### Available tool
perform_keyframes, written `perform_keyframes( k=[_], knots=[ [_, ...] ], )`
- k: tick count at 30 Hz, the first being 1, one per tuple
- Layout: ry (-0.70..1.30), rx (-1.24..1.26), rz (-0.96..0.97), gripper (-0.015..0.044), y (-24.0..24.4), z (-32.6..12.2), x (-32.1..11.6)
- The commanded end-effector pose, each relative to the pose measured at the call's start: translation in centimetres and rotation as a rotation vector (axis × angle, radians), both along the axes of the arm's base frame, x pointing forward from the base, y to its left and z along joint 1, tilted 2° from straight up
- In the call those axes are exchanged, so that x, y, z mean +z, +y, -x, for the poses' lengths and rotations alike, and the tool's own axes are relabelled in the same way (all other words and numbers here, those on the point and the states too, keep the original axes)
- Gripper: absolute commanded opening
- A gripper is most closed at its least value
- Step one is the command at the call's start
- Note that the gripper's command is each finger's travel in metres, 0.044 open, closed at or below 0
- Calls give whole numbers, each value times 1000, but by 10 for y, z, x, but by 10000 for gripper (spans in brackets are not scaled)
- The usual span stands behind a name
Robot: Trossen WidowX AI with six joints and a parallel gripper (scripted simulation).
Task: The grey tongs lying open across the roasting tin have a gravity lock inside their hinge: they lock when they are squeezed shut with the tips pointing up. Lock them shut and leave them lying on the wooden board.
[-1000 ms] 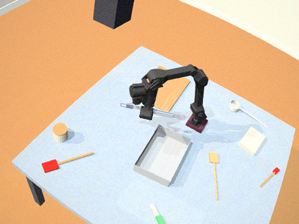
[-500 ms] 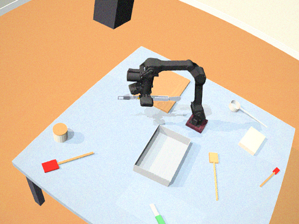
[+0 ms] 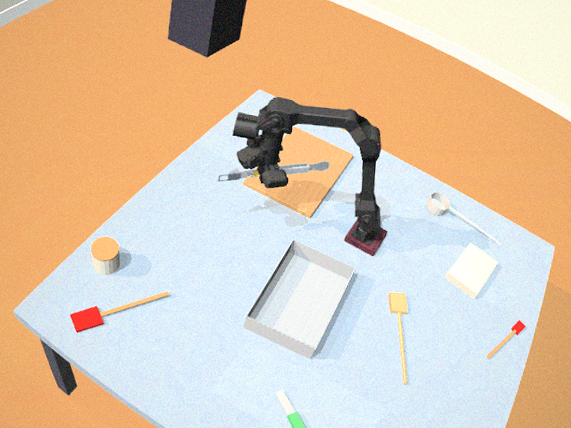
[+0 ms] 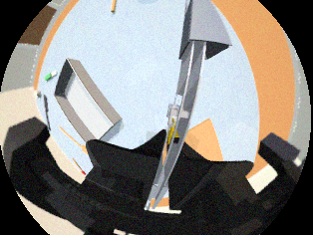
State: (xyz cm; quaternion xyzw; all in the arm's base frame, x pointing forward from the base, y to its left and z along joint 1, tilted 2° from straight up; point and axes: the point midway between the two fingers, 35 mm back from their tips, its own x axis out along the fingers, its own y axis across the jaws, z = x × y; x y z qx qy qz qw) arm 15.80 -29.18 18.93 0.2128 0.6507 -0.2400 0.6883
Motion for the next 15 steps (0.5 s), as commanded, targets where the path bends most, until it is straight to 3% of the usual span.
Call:
perform_keyframes(
  k=[1, 15],
  knots=[
    [-4, 26, -3, -150, -2, 4, 1],
    [15, 243, 10, -150, -27, 68, -1]
  ],
)
